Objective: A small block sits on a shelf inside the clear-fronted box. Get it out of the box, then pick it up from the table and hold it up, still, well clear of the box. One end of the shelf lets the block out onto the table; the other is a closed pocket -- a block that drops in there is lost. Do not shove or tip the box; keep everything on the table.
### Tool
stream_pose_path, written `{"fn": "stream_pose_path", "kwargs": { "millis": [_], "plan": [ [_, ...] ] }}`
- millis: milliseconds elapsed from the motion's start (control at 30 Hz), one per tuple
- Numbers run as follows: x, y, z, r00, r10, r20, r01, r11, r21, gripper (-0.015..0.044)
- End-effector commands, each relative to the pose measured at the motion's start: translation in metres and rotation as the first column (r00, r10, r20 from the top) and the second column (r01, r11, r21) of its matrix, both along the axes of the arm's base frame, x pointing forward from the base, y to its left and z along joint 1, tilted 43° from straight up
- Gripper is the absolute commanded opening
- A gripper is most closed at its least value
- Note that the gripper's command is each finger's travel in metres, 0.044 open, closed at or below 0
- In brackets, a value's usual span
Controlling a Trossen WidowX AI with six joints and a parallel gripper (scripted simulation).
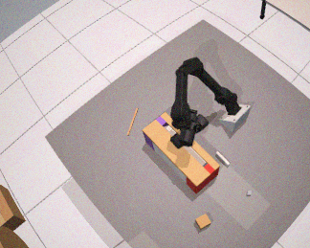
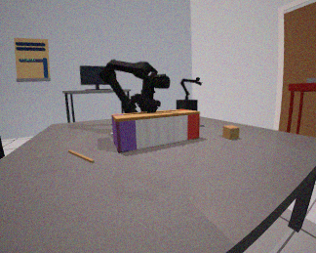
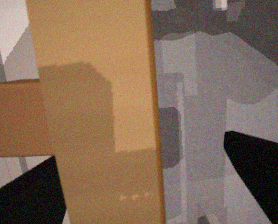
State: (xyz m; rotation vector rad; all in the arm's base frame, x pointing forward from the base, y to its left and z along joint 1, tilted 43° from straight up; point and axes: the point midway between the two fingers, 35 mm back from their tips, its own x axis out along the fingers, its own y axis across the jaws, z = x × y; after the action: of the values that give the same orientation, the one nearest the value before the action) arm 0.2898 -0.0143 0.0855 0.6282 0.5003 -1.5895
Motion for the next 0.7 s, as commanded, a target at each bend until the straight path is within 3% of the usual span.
{"fn": "stream_pose_path", "kwargs": {
  "millis": [0,667],
  "plan": [
    [-0.002,-0.007,0.007,1.0,0.002,-0.002,-0.002,1.0,-0.004,0.04],
    [-0.006,-0.039,0.037,1.0,0.002,-0.002,-0.002,1.0,-0.006,0.04]
  ]
}}
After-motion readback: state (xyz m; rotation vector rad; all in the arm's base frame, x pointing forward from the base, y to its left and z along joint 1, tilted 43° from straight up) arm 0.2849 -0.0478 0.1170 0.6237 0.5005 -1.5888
